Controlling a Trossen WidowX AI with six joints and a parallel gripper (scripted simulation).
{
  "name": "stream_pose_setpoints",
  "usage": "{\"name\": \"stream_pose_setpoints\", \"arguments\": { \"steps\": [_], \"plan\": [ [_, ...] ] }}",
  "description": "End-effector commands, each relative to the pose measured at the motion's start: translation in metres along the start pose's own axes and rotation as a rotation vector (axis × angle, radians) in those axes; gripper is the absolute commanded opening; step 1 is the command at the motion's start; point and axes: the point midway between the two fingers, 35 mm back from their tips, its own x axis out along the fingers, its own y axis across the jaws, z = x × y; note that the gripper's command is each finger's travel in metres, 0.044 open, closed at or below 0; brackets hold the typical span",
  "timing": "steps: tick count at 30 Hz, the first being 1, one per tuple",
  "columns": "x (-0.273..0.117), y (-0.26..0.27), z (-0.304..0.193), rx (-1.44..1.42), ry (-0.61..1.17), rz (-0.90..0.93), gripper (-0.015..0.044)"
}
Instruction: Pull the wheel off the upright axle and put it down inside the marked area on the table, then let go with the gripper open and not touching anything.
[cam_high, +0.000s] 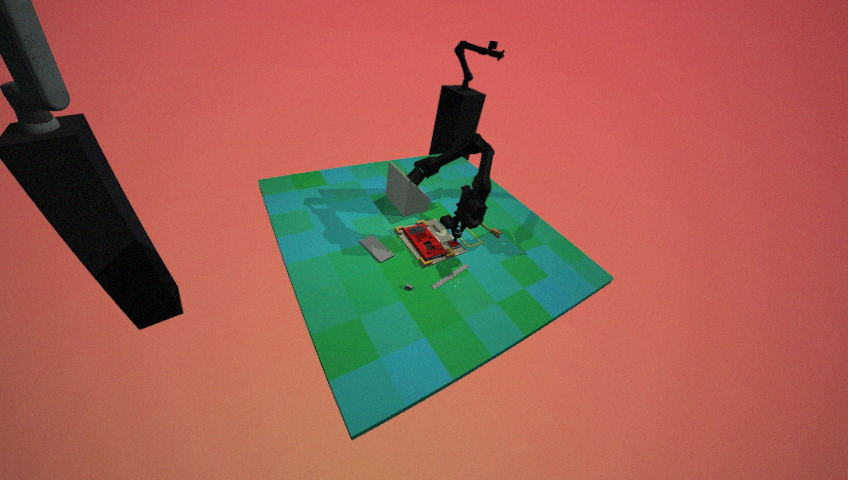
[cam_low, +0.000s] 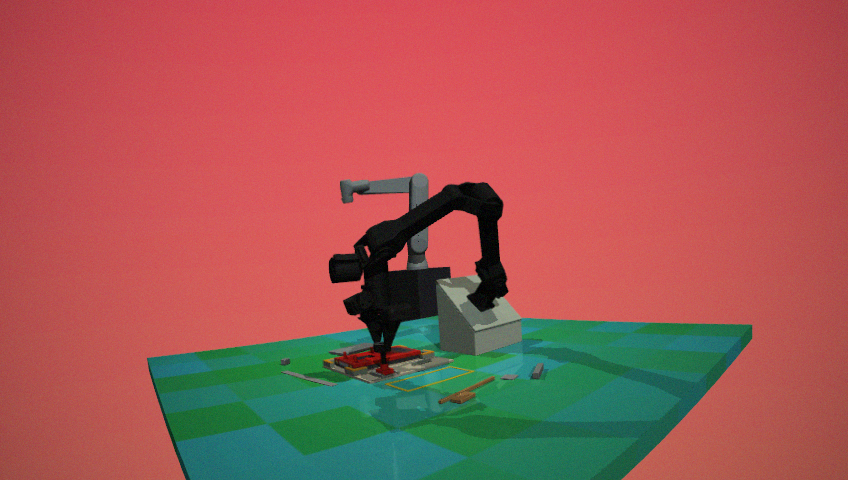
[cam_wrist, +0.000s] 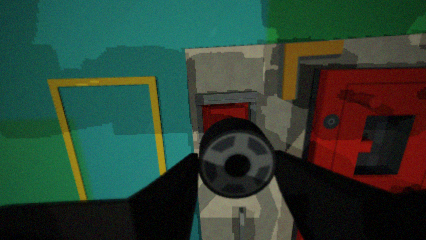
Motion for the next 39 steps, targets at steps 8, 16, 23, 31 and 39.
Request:
{"name": "stream_pose_setpoints", "arguments": {
  "steps": [8,16,23,31,39],
  "plan": [
    [-0.006,0.0,0.0,-0.005,-0.006,-0.001,0.0],
    [-0.027,0.0,0.0,-0.004,-0.006,-0.003,0.0],
    [-0.032,-0.001,-0.003,0.006,0.0,0.004,0.0],
    [-0.035,0.025,-0.012,0.005,-0.001,0.001,0.0],
    [-0.037,0.05,-0.024,0.01,-0.005,0.003,0.0]
  ]
}}
